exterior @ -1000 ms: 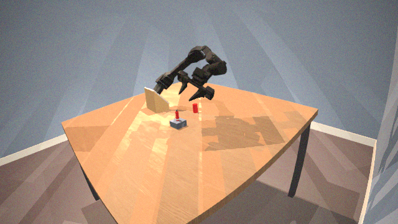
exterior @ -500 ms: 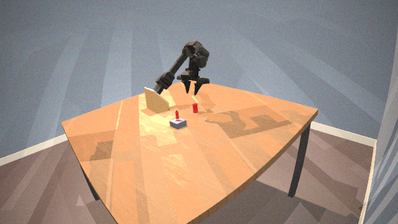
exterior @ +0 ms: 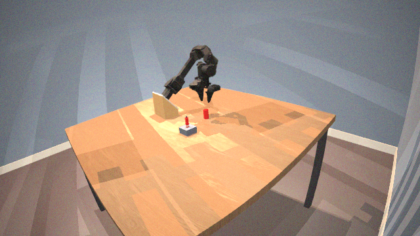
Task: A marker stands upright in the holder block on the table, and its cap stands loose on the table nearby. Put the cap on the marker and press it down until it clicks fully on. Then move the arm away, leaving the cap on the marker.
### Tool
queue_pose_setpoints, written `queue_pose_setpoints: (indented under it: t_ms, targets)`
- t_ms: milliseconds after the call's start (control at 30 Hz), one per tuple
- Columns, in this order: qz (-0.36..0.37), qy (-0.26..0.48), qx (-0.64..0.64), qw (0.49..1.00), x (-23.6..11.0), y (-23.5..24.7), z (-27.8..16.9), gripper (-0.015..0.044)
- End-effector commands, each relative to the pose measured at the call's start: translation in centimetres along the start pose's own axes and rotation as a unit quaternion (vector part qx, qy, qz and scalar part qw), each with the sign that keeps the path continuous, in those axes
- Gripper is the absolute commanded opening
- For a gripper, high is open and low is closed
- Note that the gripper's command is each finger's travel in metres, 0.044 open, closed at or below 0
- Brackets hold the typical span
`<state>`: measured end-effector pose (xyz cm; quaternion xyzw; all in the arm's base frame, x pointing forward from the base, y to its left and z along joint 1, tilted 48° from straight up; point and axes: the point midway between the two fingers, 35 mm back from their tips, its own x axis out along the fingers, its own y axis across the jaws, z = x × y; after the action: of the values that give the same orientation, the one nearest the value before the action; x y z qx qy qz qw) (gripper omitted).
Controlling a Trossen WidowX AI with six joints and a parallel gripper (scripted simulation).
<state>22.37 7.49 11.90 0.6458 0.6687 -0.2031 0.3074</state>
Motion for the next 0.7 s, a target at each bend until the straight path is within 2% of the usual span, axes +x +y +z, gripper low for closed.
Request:
queue_pose_setpoints:
  t_ms: [0,667]
  targets:
    - [-0.003,0.006,0.004,1.0,1.5,-0.3,-0.2,0.0243]
    - [-0.003,0.004,0.003,1.0,4.9,-0.2,-0.1,0.0243]
